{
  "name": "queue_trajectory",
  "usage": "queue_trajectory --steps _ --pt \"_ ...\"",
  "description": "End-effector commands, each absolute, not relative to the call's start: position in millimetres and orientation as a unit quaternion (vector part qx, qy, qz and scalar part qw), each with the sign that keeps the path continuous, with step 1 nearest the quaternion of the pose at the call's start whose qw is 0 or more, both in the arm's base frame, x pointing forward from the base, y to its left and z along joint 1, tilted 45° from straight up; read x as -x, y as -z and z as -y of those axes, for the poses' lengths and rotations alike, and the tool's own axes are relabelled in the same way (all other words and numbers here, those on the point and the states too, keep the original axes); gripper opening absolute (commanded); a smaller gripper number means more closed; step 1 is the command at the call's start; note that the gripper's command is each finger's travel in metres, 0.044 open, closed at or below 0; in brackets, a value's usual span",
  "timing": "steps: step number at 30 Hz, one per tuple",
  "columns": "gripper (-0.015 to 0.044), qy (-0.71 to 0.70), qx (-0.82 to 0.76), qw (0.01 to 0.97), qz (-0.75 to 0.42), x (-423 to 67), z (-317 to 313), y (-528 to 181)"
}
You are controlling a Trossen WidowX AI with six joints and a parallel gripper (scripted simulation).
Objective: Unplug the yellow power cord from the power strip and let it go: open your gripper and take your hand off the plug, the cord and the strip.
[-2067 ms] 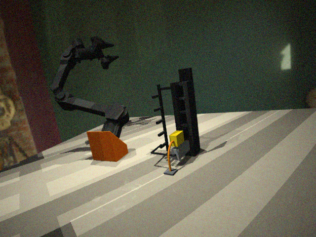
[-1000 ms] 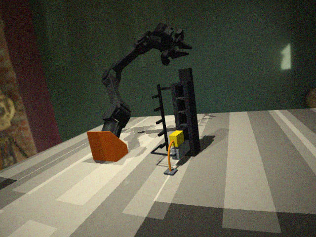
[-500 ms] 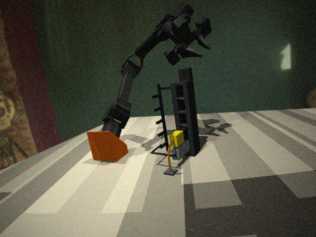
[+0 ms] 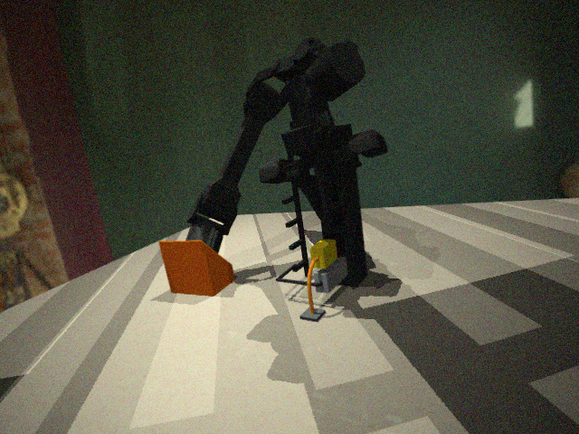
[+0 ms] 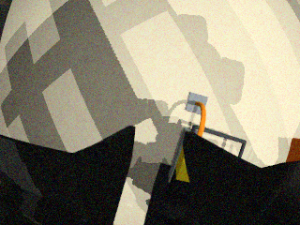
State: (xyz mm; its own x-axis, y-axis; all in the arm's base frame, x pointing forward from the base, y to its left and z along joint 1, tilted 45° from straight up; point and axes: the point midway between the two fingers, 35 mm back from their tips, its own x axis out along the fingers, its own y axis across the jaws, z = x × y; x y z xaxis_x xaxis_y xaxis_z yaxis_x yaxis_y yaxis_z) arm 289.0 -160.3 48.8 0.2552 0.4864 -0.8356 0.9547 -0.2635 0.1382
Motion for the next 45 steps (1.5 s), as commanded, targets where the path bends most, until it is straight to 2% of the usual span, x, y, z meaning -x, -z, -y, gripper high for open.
queue_trajectory --steps 1,45 --pt "0.016 0.333 -0.718 0.225 -0.569 -260 133 -3" --pt "0.016 0.33 -0.718 0.207 -0.577 -266 98 -23"
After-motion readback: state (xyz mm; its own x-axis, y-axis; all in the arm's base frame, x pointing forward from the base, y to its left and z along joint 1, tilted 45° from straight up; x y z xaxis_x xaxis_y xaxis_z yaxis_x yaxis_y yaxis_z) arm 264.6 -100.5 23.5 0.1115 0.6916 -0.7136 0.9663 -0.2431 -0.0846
